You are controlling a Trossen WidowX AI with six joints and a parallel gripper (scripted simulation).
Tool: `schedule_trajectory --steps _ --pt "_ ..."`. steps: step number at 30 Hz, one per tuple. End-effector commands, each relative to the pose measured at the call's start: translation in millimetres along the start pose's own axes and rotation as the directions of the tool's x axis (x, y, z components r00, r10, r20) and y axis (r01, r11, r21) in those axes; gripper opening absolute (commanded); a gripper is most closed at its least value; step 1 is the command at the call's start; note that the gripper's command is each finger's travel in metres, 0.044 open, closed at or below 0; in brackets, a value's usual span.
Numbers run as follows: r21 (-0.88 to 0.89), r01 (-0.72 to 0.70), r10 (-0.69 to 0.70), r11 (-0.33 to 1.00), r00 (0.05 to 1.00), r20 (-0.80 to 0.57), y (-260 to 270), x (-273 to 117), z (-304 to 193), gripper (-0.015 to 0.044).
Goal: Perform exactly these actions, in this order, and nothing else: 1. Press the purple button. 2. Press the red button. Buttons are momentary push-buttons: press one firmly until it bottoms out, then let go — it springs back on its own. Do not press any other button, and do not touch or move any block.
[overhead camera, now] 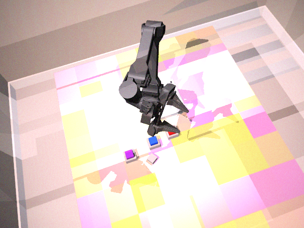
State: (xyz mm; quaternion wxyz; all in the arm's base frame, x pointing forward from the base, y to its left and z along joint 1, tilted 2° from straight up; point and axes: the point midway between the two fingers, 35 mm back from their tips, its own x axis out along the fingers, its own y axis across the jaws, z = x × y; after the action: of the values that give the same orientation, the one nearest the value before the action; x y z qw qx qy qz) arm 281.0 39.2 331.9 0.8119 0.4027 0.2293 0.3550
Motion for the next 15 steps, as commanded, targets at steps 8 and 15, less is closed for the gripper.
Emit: schedule_trajectory --steps 8,15 --pt "-0.102 0.57 -0.57 0.816 0.821 0.024 -124 -28 33 0.04" --pt "-0.308 0.779 -0.838 0.546 0.503 -0.212 -191 -80 13 0.04"
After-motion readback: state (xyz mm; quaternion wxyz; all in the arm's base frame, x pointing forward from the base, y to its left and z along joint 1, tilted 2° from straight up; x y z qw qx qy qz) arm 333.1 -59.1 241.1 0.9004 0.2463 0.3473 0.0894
